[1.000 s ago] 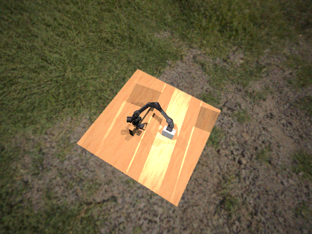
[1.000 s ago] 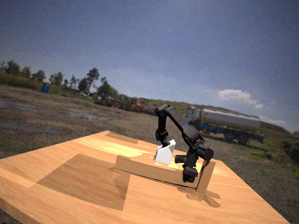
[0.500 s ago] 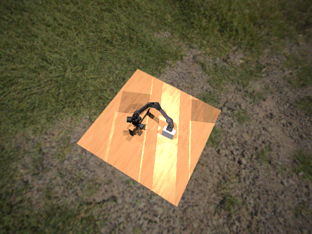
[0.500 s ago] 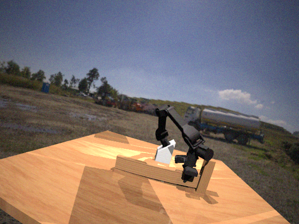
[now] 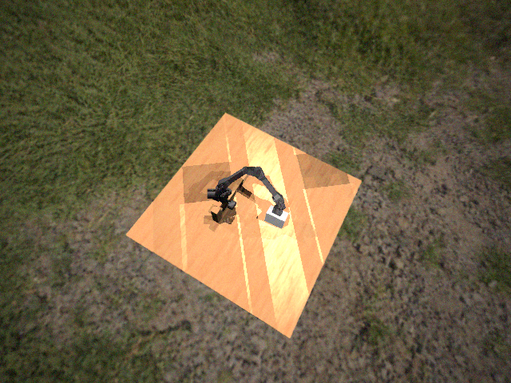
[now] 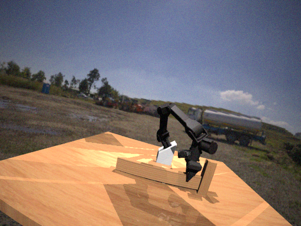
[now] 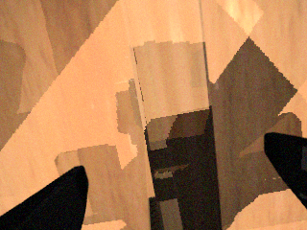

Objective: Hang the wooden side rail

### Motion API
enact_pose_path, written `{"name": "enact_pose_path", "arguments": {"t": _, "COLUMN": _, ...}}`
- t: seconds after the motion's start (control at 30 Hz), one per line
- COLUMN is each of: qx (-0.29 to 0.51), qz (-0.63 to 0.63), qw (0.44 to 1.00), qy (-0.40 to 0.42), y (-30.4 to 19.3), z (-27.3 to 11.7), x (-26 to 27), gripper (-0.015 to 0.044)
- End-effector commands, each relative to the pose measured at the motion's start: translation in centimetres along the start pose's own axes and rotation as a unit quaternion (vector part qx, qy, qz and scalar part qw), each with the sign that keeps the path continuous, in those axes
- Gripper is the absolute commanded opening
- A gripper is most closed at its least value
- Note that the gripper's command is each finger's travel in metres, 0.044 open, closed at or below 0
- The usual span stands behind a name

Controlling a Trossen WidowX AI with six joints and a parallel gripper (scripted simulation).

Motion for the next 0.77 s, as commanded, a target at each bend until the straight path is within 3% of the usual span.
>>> {"name": "enact_pose_path", "arguments": {"t": 0.0, "qx": 0.002, "qz": 0.002, "qw": 1.0, "qy": -0.003, "y": 0.0, "z": -0.4, "x": 0.0, "gripper": 0.044}}
{"name": "enact_pose_path", "arguments": {"t": 0.2, "qx": 0.001, "qz": 0.002, "qw": 1.0, "qy": -0.003, "y": 3.0, "z": -0.4, "x": 0.1, "gripper": 0.044}}
{"name": "enact_pose_path", "arguments": {"t": 0.73, "qx": 0.003, "qz": 0.006, "qw": 1.0, "qy": -0.005, "y": 2.8, "z": -0.3, "x": 0.1, "gripper": 0.044}}
Point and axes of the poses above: the point midway between the two fingers, 35 mm back from their tips, its own z axis out along the fingers, its own x axis across the jaws, y = z × x, the point moved 3 cm from there along -z, back along the fingers, and after that the axes turned 2 degrees about z, right-handed, at the moved point
